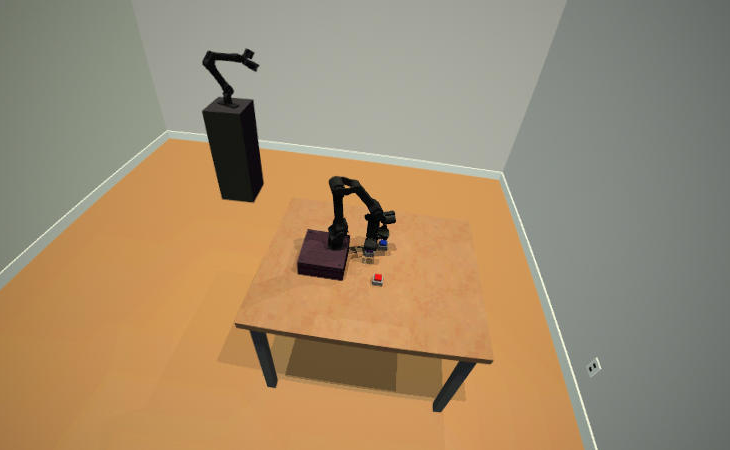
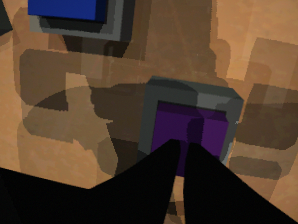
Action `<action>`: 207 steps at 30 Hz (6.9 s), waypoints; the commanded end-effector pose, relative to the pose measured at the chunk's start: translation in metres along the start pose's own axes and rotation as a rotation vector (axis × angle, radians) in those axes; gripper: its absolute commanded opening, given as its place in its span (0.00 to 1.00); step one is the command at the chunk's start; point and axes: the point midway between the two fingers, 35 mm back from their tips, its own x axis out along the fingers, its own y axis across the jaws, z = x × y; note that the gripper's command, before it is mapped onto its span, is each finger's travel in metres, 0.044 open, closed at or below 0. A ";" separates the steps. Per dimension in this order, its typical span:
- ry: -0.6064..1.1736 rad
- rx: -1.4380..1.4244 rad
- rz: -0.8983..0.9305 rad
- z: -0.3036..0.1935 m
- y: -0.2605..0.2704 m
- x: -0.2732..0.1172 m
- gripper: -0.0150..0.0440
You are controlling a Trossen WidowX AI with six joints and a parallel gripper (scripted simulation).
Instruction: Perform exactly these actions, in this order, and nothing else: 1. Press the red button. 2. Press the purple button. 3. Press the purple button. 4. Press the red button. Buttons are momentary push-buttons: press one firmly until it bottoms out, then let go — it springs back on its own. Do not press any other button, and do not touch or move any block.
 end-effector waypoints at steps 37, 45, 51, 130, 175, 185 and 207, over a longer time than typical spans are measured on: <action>0.003 -0.005 -0.007 -0.002 -0.002 -0.016 0.29; 0.003 -0.005 -0.008 -0.001 -0.002 -0.003 0.29; 0.003 -0.005 -0.008 -0.002 -0.002 0.007 0.29; -0.003 -0.006 -0.027 0.058 -0.185 -0.016 0.29; -0.003 -0.007 -0.027 0.059 -0.184 -0.023 0.33; 0.000 -0.079 -0.016 0.093 -0.112 -0.033 0.78; -0.003 -0.007 0.006 0.071 0.127 -0.081 0.93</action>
